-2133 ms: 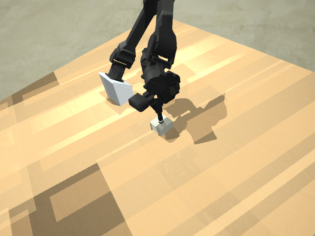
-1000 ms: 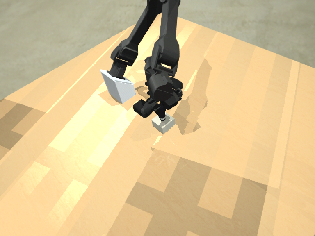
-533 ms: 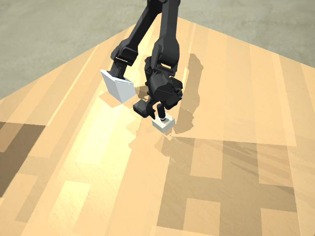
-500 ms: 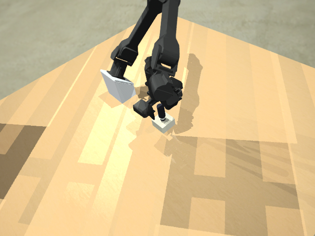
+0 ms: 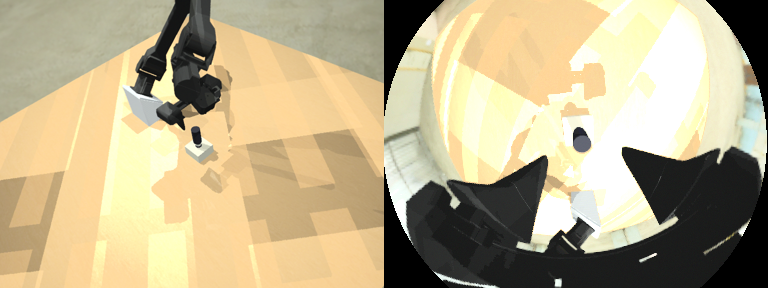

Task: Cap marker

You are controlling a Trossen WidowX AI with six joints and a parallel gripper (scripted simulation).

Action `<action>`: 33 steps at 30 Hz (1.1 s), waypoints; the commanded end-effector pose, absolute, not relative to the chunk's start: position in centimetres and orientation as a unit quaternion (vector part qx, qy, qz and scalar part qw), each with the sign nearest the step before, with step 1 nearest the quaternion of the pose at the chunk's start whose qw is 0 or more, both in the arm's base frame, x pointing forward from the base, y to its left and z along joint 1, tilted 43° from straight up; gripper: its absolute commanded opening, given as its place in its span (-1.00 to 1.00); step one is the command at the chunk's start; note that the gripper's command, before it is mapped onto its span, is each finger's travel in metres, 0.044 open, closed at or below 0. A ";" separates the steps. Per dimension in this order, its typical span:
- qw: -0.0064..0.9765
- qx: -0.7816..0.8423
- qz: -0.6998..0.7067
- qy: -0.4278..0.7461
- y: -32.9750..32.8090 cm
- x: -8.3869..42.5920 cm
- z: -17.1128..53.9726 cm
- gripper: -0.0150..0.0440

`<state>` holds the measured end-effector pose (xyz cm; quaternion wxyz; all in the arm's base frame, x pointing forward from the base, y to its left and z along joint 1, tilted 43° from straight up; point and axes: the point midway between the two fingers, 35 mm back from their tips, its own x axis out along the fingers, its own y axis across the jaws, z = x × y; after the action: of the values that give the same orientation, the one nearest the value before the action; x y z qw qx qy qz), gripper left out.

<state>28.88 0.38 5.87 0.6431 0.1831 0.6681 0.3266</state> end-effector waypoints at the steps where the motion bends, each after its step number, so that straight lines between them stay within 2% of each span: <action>1: 0.638 0.190 0.320 0.674 0.6 28.7 5.6 0.56; 13: 0.638 0.190 0.320 0.674 0.6 28.7 5.6 -0.49; 33: 0.638 0.190 0.321 0.674 1.4 28.5 4.7 -0.49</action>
<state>28.65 0.98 5.02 0.6395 0.1862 0.6733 0.3209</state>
